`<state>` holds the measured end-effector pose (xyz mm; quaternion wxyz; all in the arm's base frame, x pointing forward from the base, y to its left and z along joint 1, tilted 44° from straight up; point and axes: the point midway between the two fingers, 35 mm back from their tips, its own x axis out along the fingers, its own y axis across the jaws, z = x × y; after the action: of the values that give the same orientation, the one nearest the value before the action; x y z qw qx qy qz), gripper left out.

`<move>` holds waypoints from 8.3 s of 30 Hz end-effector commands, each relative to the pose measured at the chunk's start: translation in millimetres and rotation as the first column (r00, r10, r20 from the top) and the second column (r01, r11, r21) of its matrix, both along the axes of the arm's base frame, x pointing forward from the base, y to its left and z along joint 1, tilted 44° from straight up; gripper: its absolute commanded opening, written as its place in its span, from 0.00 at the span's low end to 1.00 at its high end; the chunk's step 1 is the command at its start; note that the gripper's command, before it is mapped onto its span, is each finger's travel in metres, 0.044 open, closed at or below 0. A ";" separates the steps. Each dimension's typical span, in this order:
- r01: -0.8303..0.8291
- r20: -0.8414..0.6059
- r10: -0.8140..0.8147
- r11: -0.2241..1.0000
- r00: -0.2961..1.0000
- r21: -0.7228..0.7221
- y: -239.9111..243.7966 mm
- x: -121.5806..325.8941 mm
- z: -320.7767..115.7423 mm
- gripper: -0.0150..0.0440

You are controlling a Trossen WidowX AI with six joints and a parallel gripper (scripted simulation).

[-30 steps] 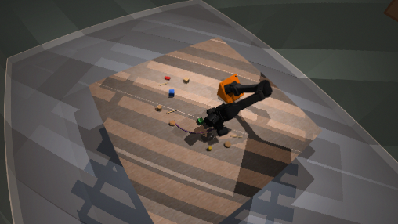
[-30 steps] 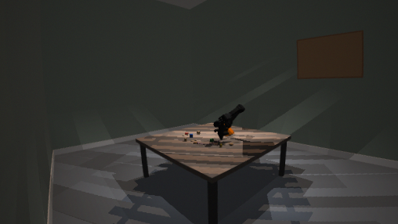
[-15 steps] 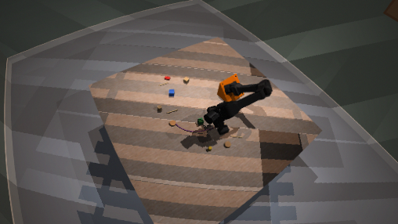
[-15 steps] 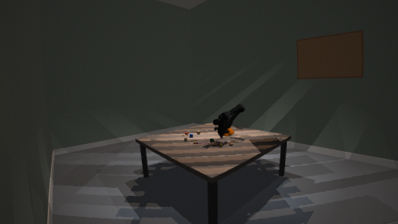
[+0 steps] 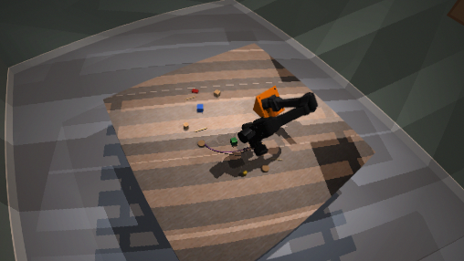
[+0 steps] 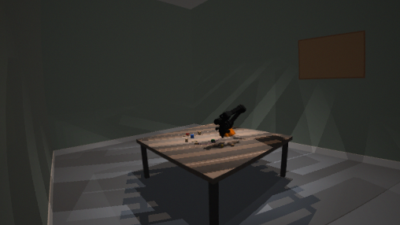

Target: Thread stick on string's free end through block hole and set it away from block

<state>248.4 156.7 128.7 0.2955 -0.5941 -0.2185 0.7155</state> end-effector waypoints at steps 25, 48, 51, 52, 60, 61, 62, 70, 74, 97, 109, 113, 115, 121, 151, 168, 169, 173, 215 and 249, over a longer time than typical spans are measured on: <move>0.509 -0.475 -0.565 0.822 0.675 -0.254 0.0 19.1 -1.2 0.25; 0.633 -0.584 -0.809 0.417 -0.069 -0.653 -0.2 37.6 -3.0 0.25; 0.614 -0.565 -0.807 0.360 -0.173 -0.703 -0.3 40.1 -3.3 0.25; 0.606 -0.557 -0.804 0.341 -0.208 -0.719 -0.3 40.9 -3.4 0.25; 0.511 -0.465 -0.750 0.199 -0.469 -0.836 -0.6 47.2 -4.3 0.25; 0.495 -0.451 -0.740 0.183 -0.500 -0.849 -0.6 48.0 -4.4 0.25; 0.479 -0.435 -0.728 0.167 -0.529 -0.862 -0.7 48.8 -4.5 0.25; 0.326 -0.290 -0.608 0.054 -0.739 -0.944 -1.0 55.1 -5.5 0.25; 0.236 -0.205 -0.531 0.009 -0.822 -0.972 -1.1 58.2 -6.1 0.25; -0.341 0.340 0.031 -0.051 -0.940 -0.939 -2.5 76.0 -10.1 0.25; -0.598 0.581 0.319 0.055 -0.749 -0.800 -3.3 85.2 -12.7 0.25; -0.664 0.644 0.401 0.108 -0.652 -0.740 -3.7 88.2 -13.6 0.25; -0.693 0.671 0.438 0.138 -0.598 -0.708 -3.8 89.7 -14.1 0.25; -0.760 0.734 0.534 0.235 -0.420 -0.606 -4.3 94.2 -15.6 0.25; -0.798 0.767 0.641 0.463 0.000 -0.387 3.5 106.8 -10.7 0.25; -0.798 0.768 0.641 0.462 -0.003 -0.388 19.3 111.1 4.1 0.25; -0.798 0.768 0.640 0.462 -0.004 -0.389 20.3 111.3 4.9 0.25; -0.797 0.768 0.640 0.462 -0.004 -0.388 24.1 112.0 8.5 0.25; -0.797 0.776 0.631 0.470 0.002 -0.380 52.3 106.2 25.3 0.25; -0.798 0.774 0.633 0.469 0.003 -0.379 60.9 74.1 0.4 0.25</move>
<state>327.7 217.8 132.8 -0.2133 -0.6325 -0.6621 0.3408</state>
